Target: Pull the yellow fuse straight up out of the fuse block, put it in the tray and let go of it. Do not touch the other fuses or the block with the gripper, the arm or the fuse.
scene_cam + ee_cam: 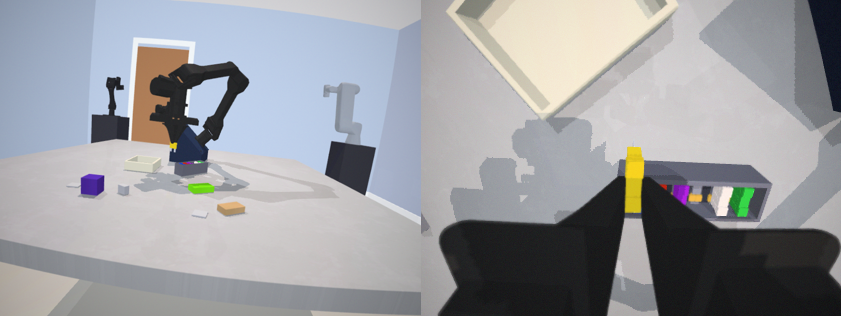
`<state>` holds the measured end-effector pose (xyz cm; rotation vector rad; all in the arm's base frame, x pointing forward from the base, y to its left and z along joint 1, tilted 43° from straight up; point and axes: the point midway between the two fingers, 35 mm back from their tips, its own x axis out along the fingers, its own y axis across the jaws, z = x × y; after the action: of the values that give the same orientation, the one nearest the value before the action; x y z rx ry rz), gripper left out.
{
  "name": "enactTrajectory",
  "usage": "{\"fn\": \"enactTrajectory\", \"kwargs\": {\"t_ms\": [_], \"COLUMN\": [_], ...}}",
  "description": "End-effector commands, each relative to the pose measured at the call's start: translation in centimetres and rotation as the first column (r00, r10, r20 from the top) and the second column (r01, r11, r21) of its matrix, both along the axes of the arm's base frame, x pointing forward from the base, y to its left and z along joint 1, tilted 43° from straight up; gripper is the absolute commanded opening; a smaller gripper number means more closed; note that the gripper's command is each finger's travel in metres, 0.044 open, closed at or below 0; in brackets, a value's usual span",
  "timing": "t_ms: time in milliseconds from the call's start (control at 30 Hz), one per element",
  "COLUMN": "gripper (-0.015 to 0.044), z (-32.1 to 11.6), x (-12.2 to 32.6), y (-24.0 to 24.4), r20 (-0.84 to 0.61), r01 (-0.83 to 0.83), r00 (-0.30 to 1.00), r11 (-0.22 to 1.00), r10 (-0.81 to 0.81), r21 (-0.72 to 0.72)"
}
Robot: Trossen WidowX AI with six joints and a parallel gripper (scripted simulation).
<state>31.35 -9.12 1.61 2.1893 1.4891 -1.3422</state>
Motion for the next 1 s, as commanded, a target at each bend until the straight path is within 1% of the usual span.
{"fn": "enactTrajectory", "kwargs": {"t_ms": [0,533,967], "gripper": [0.0000,0.0000,0.0000], "z": [-1.7,-7.9,-9.0], "x": [0.0,-0.7,-0.6], "y": [-1.5,-7.6,-6.7], "r20": [-0.010,-0.008,-0.007], "r01": [-0.005,-0.008,-0.008], "r00": [1.000,1.000,1.000], "r11": [1.000,1.000,1.000], "r10": [0.005,0.008,0.008], "r21": [0.002,0.006,0.007]}}
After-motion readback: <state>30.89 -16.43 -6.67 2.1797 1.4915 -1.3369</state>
